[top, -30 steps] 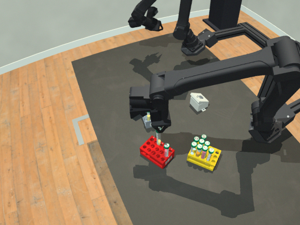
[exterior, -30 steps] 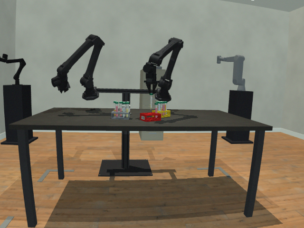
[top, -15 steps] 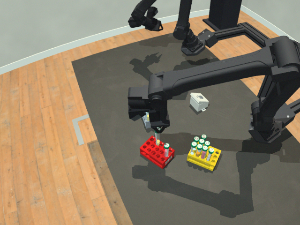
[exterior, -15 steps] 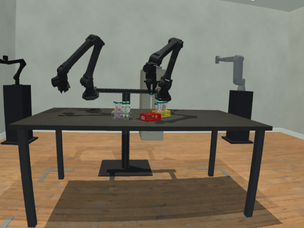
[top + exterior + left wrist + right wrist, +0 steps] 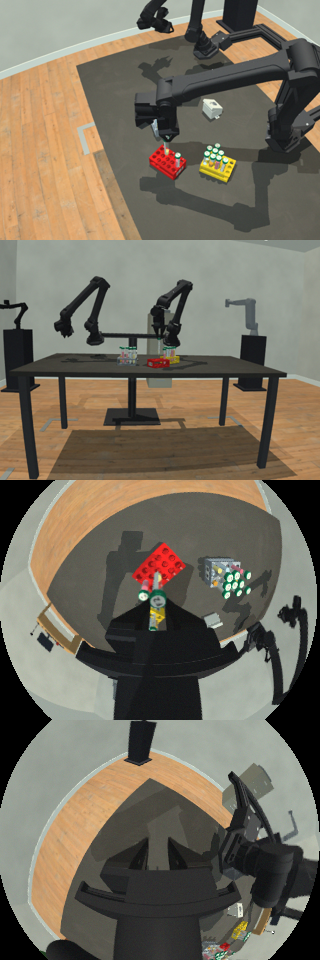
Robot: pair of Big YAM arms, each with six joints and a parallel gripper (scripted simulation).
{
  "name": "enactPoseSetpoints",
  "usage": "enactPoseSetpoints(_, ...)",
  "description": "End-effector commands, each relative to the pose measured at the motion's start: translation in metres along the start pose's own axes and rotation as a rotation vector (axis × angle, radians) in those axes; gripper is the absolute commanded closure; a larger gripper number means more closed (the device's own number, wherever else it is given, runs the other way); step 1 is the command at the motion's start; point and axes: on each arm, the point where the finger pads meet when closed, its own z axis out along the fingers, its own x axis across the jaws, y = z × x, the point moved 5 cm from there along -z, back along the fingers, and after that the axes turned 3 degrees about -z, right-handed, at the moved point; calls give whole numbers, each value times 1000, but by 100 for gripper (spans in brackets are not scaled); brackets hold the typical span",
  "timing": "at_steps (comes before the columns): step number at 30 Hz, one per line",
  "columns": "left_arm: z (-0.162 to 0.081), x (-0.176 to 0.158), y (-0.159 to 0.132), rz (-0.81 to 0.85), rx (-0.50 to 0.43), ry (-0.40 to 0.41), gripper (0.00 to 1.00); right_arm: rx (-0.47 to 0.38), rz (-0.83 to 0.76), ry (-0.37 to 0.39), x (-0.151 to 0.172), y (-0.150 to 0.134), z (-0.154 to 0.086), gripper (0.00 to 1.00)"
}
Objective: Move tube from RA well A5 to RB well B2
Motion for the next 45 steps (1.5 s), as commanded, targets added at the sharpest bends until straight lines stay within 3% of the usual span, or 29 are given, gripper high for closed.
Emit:
enactPoseSetpoints(1, -18, 6, 24, -21, -48, -10, 100, 2, 10, 15, 6, 2, -5, 70)
enactPoseSetpoints(14, -12, 5, 26, -26, -59, -12, 100, 2, 10, 15, 6, 2, -5, 70)
enactPoseSetpoints(19, 3, 4, 4, -12, -19, -4, 100, 2, 10, 15, 6, 2, -5, 70)
enactPoseSetpoints(26, -4, 7, 2, -18, -39, -9, 100, 2, 10, 15, 6, 2, -5, 70)
enactPoseSetpoints(45, 12, 4, -3, -10, -14, -2, 100, 2, 10, 15, 6, 2, -5, 70)
